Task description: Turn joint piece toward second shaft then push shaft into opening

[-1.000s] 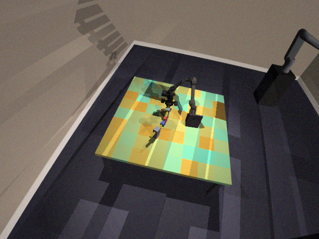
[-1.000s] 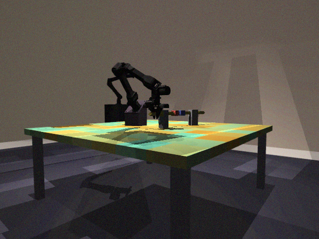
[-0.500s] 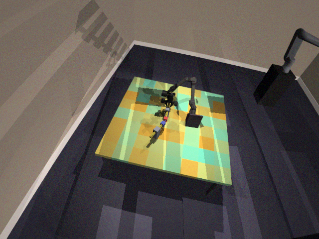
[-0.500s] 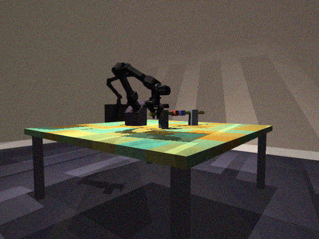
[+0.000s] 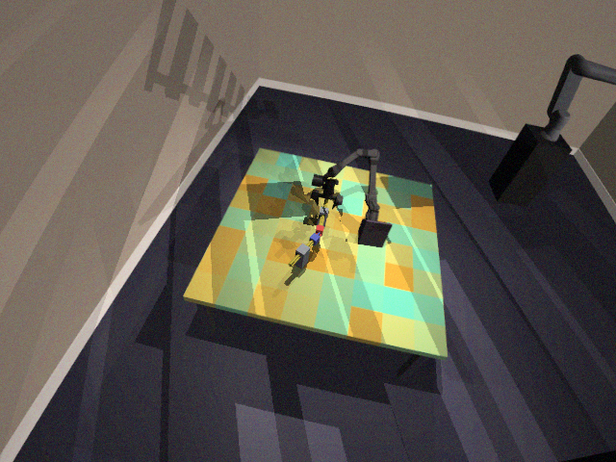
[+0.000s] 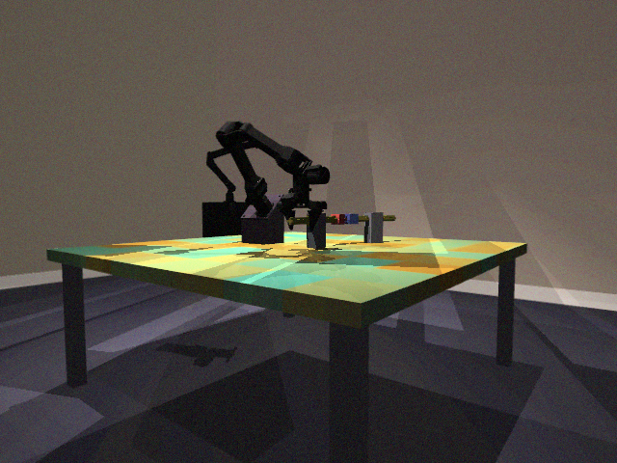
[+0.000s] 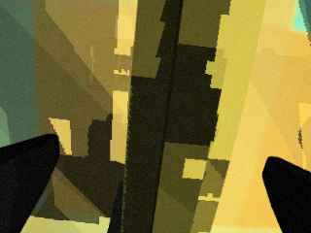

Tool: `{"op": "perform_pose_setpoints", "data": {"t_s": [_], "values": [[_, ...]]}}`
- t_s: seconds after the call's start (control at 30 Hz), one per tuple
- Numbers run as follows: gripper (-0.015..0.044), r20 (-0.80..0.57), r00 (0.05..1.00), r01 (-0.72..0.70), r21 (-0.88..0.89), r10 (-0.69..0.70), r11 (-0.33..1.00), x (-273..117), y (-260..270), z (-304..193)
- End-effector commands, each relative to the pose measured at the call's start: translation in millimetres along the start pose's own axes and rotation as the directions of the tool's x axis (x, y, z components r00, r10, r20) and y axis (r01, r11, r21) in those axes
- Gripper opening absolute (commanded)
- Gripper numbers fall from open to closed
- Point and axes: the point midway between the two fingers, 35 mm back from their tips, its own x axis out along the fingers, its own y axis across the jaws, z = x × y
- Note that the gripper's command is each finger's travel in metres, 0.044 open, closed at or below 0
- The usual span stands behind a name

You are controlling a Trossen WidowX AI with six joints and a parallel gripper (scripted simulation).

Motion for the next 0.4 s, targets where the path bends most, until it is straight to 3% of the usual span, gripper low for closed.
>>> {"op": "perform_pose_setpoints", "data": {"t_s": [0.0, 0.37], "values": [[0.044, 0.0, 1.0, -0.001, 0.001, 0.001, 1.0, 0.0, 0.2, 0.1], [0.044, -0.006, 1.0, 0.001, -0.003, -0.001, 1.0, -28.7, 0.1, -0.2]]}}
